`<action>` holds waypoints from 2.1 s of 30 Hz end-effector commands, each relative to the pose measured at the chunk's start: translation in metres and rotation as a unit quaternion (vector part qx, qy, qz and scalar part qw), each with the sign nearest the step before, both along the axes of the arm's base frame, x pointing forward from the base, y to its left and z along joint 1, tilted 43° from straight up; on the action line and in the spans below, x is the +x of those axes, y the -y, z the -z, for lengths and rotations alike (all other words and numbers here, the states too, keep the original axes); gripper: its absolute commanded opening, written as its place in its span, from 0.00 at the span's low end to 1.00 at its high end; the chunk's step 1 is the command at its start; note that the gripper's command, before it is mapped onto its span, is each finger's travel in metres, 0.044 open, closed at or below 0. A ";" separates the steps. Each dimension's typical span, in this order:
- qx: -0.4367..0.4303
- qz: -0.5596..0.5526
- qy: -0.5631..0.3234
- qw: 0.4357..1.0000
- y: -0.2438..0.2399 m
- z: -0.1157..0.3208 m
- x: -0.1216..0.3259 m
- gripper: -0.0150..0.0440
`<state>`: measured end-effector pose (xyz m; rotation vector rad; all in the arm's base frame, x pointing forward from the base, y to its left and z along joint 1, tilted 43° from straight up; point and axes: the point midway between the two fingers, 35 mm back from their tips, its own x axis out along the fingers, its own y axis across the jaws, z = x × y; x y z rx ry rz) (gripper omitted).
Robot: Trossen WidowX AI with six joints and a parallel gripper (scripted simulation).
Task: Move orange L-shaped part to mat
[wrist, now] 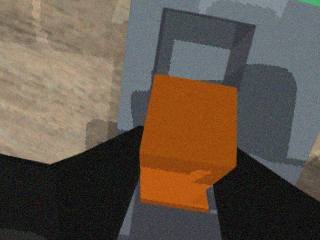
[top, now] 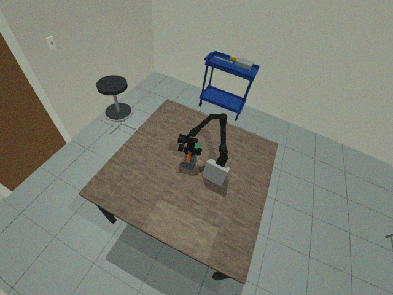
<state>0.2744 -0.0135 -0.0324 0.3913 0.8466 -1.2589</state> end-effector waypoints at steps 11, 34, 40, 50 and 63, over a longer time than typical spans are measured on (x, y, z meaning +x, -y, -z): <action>0.000 0.000 0.000 1.000 -0.007 -0.007 -0.001 0.25; -0.001 -0.001 -0.002 1.000 -0.031 -0.034 -0.004 0.25; -0.001 -0.001 -0.002 1.000 -0.038 -0.041 -0.004 0.25; 0.000 -0.001 -0.002 1.000 -0.049 -0.053 -0.005 0.25; 0.000 -0.001 -0.002 1.000 -0.057 -0.062 -0.006 0.25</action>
